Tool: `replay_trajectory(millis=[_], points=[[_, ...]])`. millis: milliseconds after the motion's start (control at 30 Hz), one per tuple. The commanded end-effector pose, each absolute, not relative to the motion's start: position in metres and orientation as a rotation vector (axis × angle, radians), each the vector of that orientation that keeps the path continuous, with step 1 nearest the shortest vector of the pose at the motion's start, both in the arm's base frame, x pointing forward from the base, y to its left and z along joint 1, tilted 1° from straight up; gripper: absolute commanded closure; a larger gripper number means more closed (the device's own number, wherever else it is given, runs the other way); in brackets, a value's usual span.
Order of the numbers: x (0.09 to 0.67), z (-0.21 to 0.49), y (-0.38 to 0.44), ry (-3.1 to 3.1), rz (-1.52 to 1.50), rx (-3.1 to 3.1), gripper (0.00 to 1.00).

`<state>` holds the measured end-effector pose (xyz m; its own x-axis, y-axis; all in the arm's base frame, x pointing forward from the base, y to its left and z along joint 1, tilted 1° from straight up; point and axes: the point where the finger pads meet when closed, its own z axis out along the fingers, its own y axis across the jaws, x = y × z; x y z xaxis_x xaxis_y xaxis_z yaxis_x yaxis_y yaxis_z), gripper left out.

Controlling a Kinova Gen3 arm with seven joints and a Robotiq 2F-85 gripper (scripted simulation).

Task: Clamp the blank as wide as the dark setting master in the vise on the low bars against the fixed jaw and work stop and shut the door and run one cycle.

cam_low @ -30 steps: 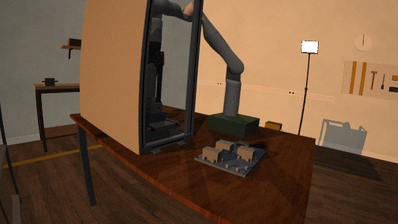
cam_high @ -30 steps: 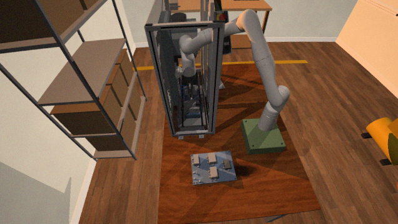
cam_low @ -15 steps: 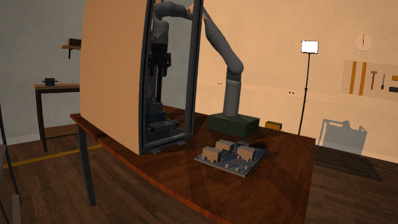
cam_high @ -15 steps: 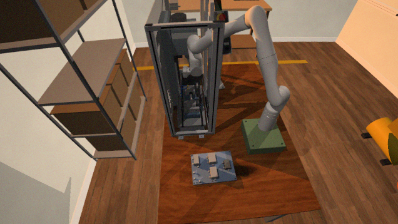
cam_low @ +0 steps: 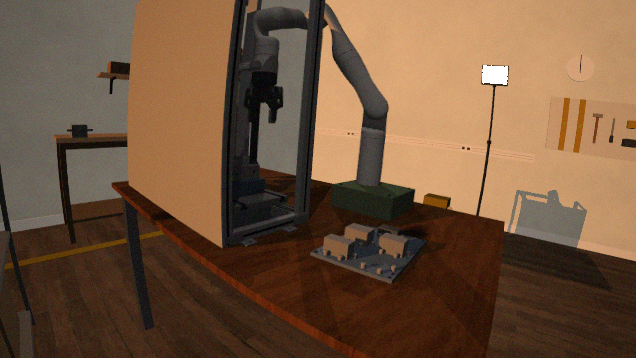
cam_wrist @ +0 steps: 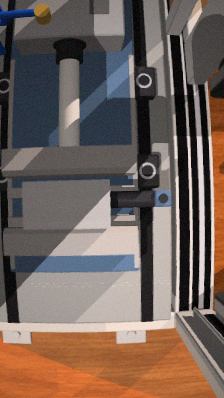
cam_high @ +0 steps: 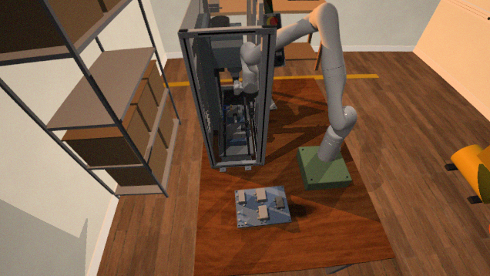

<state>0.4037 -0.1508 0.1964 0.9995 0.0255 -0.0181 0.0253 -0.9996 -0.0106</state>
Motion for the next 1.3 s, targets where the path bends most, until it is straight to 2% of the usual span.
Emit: replay_trajectory(millis=[0,300,467,867,1033,1267], points=[[0.386,0.198,-0.153,-0.042,0.013,-3.130,0.00],[0.386,0.198,-0.153,-0.042,0.013,-3.130,0.00],[0.336,0.199,-0.157,-0.042,0.014,-3.130,0.00],[0.336,0.199,-0.157,-0.042,0.014,-3.130,0.00],[0.287,0.199,-0.161,-0.042,0.014,-3.130,0.00],[0.287,0.199,-0.161,-0.042,0.014,-3.130,0.00]])
